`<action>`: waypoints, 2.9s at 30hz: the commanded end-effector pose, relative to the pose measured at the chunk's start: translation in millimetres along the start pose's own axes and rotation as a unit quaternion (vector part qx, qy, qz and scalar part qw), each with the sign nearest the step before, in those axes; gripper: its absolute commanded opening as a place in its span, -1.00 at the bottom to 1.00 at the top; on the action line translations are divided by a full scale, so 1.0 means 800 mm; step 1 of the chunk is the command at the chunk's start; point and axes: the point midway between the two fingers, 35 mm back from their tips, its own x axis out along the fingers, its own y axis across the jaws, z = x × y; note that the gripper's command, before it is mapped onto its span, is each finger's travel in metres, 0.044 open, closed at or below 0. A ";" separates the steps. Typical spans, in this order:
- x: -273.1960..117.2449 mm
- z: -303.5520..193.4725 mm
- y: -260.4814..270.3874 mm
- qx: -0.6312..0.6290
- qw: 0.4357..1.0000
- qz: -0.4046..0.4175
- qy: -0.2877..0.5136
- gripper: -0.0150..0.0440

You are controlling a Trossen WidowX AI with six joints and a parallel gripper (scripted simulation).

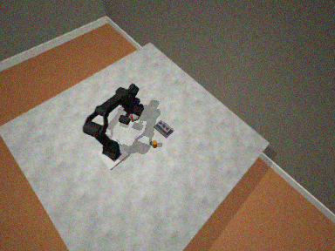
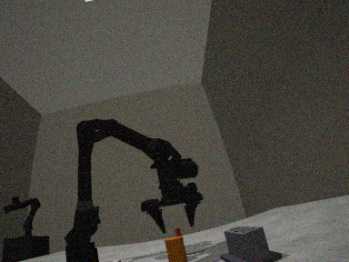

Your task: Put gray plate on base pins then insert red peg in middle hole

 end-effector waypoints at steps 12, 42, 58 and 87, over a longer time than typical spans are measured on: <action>0.035 -0.002 -0.004 0.003 1.000 -0.005 0.003 1.00; 0.041 -0.002 -0.005 0.003 1.000 -0.005 0.003 -0.49; -0.007 -0.001 0.003 0.003 1.000 -0.005 0.003 -0.49; -0.052 0.042 0.021 -0.002 1.000 -0.006 -0.005 -0.49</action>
